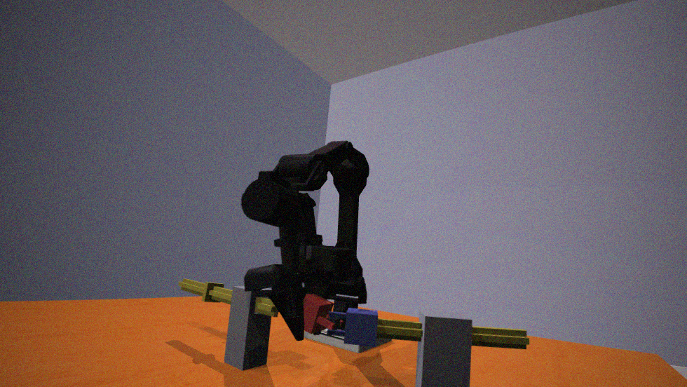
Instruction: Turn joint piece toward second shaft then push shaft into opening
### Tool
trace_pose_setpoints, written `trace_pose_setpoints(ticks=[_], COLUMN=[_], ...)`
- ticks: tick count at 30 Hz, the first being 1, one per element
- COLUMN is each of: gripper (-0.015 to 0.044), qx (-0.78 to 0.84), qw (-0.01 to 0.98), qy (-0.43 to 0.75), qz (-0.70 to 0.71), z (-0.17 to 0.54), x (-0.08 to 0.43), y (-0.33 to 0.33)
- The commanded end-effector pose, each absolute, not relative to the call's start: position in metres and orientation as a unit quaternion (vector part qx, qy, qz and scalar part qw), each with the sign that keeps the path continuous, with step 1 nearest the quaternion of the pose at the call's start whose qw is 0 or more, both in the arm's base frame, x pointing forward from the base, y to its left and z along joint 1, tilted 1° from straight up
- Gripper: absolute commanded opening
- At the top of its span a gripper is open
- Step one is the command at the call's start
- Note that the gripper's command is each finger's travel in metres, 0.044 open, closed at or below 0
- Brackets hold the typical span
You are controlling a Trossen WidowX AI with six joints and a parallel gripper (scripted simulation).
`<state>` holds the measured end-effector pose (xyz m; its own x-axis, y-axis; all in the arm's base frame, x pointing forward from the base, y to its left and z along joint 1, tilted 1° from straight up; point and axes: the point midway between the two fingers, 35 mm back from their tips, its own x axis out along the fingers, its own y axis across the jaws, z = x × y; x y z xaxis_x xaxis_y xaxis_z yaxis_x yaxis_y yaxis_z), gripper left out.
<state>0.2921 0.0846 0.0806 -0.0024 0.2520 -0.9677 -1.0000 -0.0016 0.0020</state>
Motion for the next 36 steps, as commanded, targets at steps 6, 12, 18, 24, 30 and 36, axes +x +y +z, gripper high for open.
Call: trace_pose_setpoints(ticks=[6,12,18,24,30,36], gripper=[0.0,0.0,0.0,0.0053,0.0147,0.0304], qx=[-0.428,-0.427,-0.429,-0.429,-0.429,-0.429], qw=[0.562,0.563,0.561,0.561,0.561,0.561], qy=[0.431,0.431,0.431,0.431,0.431,0.431], qz=[0.561,0.562,0.561,0.561,0.561,0.561], z=[0.08,0.0799,0.0801,0.0801,0.0801,0.0801], x=[0.2918,0.2918,0.2919,0.2919,0.2919,0.2919], y=[0.0846,0.0845,0.0846,0.0846,0.0846,0.0846])
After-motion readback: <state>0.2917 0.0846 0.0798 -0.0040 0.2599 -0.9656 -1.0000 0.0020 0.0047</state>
